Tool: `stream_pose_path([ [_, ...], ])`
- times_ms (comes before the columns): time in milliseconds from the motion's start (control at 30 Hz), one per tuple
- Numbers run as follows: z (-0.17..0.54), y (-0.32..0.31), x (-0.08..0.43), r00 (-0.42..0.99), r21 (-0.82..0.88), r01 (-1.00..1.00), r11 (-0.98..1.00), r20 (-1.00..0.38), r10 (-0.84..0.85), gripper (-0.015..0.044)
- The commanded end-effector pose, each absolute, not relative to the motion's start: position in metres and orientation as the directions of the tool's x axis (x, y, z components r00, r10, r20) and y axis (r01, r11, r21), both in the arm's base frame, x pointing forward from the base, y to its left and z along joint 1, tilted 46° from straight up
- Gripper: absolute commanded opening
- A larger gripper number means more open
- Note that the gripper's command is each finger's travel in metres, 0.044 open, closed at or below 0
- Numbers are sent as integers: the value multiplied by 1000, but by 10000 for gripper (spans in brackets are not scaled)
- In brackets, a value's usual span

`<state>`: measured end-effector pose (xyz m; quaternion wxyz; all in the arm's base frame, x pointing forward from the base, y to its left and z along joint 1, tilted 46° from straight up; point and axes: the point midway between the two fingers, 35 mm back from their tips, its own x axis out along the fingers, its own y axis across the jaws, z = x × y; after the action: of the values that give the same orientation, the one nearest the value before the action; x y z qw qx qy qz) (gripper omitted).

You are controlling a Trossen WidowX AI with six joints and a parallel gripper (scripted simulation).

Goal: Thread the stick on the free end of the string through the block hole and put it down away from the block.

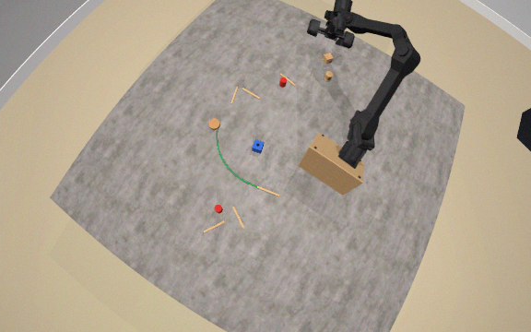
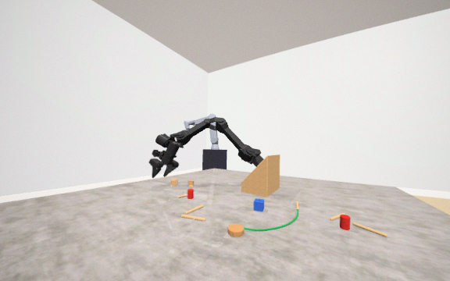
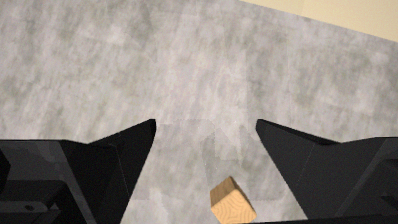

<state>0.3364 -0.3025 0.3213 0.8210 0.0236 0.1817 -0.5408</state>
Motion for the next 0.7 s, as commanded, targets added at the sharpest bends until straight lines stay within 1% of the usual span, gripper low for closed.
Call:
stream_pose_path([
  [0,270,-271,370,379,-325,781,533,-430,-819,440],
  [133,220,-224,399,415,-453,596,663,-532,-738,440],
  [267,188,-192,411,417,-531,440,725,-594,-688,440],
  [400,140,-143,420,388,-626,158,764,-672,-631,440],
  [533,92,-90,418,338,-661,-177,729,-737,-585,440],
  [667,47,-40,402,275,-615,-507,604,-779,-563,440],
])
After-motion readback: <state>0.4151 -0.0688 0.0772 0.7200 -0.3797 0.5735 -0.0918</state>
